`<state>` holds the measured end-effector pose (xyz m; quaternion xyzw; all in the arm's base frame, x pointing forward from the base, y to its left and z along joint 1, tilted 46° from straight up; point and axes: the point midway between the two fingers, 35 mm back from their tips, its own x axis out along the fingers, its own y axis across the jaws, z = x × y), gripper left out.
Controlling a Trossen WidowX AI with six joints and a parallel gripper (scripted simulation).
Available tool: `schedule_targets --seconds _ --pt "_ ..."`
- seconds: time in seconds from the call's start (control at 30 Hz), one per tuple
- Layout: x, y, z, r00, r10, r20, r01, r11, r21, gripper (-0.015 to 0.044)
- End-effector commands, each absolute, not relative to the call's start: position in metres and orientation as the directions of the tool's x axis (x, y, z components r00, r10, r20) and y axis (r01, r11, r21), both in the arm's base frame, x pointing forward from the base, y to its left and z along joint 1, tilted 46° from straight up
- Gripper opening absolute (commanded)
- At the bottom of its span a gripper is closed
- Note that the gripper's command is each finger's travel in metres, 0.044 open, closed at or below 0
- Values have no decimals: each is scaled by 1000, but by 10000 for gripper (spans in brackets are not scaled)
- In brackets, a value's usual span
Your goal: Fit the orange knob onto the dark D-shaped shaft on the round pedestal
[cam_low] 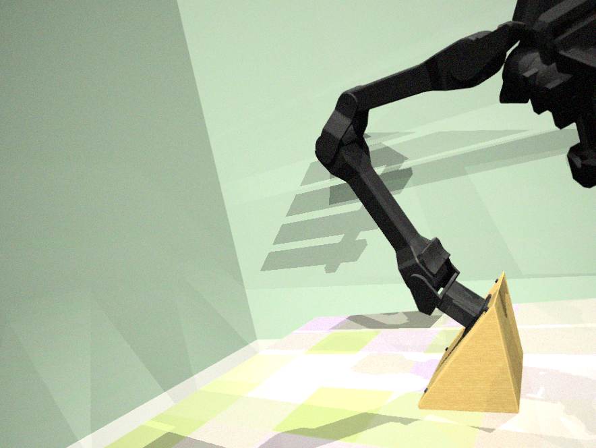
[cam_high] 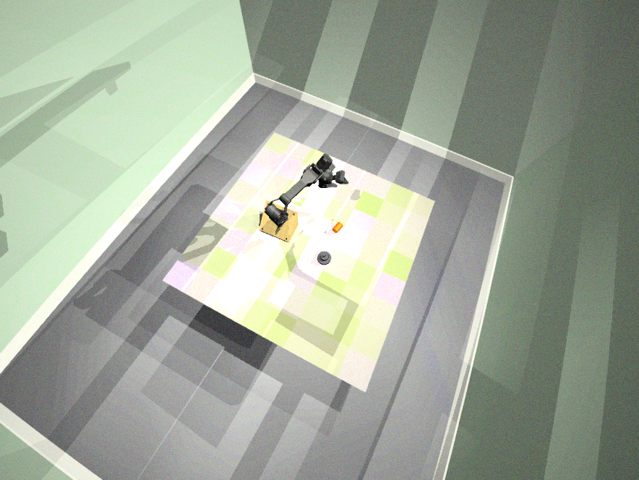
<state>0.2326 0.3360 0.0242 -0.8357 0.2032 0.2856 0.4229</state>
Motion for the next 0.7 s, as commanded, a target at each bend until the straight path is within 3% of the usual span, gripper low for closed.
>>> schedule_targets --seconds 0.0,0.23,0.43,0.67 --pt "264 302 2 691 -240 -682 -696 -477 -537 440" --pt "318 210 -49 421 -546 -724 -905 -202 -373 440" --pt "333 125 -84 110 -702 -704 -964 97 -247 440" --pt "334 117 -88 79 -710 -699 -963 126 -237 440"
